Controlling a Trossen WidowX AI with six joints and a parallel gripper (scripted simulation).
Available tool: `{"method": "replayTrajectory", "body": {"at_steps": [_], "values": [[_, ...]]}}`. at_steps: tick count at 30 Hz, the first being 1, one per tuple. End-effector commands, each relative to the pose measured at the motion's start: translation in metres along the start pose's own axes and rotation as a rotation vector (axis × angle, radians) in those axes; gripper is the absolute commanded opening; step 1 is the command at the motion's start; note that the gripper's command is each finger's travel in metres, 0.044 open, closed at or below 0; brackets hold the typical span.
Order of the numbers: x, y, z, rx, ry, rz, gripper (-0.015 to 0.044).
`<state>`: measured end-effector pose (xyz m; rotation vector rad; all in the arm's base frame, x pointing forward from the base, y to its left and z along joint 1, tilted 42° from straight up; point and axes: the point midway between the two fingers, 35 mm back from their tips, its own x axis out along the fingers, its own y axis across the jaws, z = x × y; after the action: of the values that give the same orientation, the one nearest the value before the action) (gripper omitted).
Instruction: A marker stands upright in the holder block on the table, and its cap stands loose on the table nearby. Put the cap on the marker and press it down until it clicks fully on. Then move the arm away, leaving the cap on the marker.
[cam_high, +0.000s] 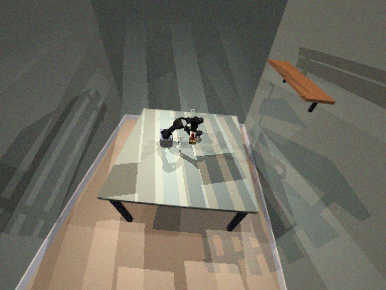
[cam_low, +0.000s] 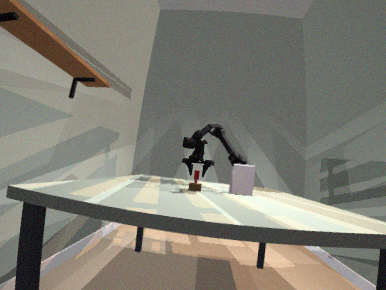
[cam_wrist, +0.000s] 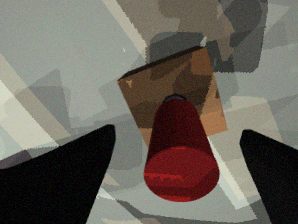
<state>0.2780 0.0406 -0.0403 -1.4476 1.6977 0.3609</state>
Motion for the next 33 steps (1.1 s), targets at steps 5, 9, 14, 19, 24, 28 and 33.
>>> {"method": "replayTrajectory", "body": {"at_steps": [5,9,14,19,24,28,33], "values": [[-0.047,-0.001,0.003,-0.001,-0.003,0.001,0.0440],[-0.075,0.000,0.001,-0.001,-0.002,0.002,0.0440],[-0.075,0.001,0.001,0.065,-0.002,0.002,0.0387],[-0.071,0.001,0.001,0.544,-0.001,0.000,0.0256],[-0.067,0.002,0.001,1.042,-0.001,-0.002,0.0125],[-0.065,0.002,0.002,1.189,-0.001,-0.002,0.0020],[-0.065,0.002,0.002,1.189,-0.001,-0.002,0.0000]]}}
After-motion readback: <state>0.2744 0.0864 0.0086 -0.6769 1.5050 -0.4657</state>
